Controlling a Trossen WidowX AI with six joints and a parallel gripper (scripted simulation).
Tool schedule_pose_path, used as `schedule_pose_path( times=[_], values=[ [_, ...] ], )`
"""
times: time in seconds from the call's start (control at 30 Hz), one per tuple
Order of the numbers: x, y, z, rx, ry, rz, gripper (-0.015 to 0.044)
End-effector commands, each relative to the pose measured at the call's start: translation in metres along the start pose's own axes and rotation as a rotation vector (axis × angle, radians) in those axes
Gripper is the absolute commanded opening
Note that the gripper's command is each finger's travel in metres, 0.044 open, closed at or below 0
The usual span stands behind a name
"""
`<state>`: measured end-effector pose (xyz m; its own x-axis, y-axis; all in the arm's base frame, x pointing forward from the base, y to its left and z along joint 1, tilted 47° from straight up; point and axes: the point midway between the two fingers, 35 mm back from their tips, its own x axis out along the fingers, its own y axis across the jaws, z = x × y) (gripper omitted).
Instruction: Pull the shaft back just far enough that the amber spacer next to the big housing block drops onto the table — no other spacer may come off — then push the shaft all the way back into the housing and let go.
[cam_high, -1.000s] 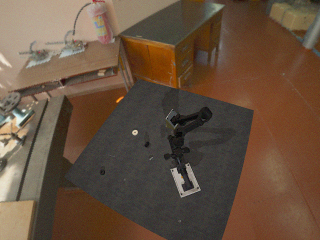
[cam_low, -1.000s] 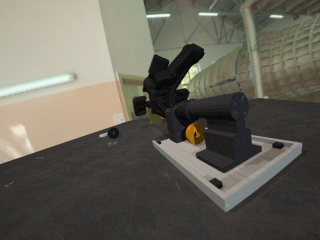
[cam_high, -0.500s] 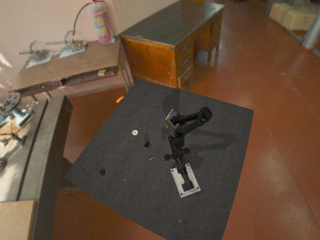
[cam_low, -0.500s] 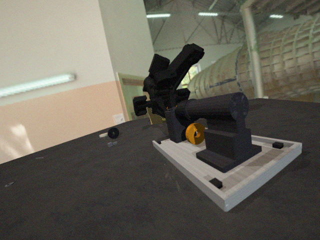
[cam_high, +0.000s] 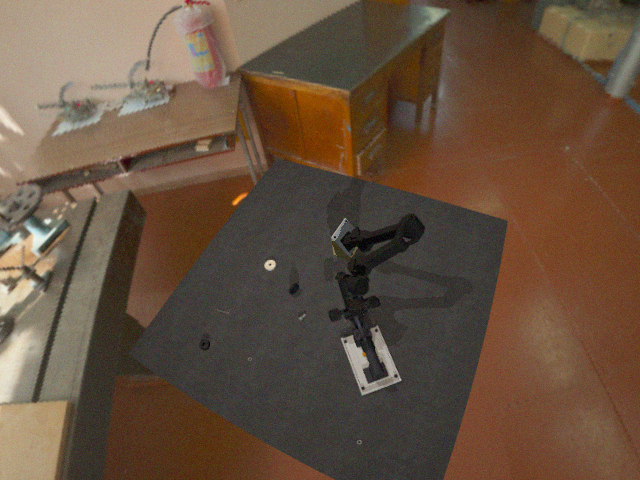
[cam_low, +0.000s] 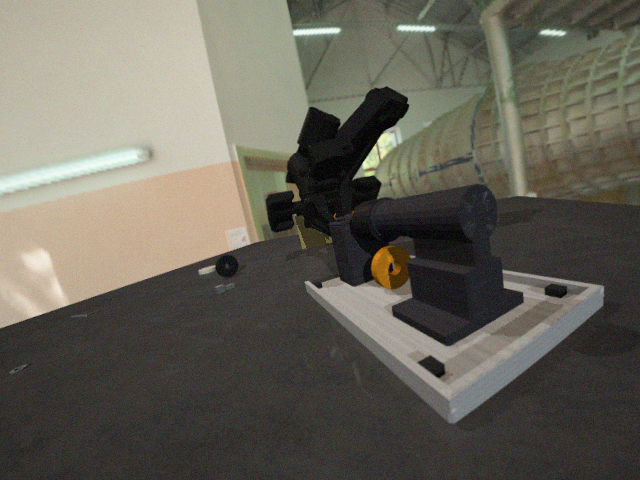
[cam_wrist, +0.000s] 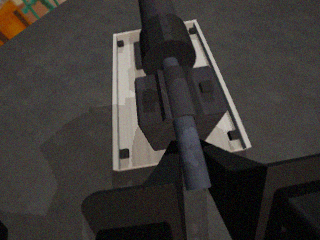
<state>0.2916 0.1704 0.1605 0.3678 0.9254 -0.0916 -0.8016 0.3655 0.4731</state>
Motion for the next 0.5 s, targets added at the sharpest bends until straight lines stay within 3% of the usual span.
schedule_pose_path(
  times=[0.0, 0.47],
  values=[
    [0.0019, 0.0003, 0.0037, -0.005, -0.005, 0.000, 0.0000],
    [-0.0056, -0.0009, 0.0000, -0.001, 0.003, -0.001, 0.0368]
  ],
)
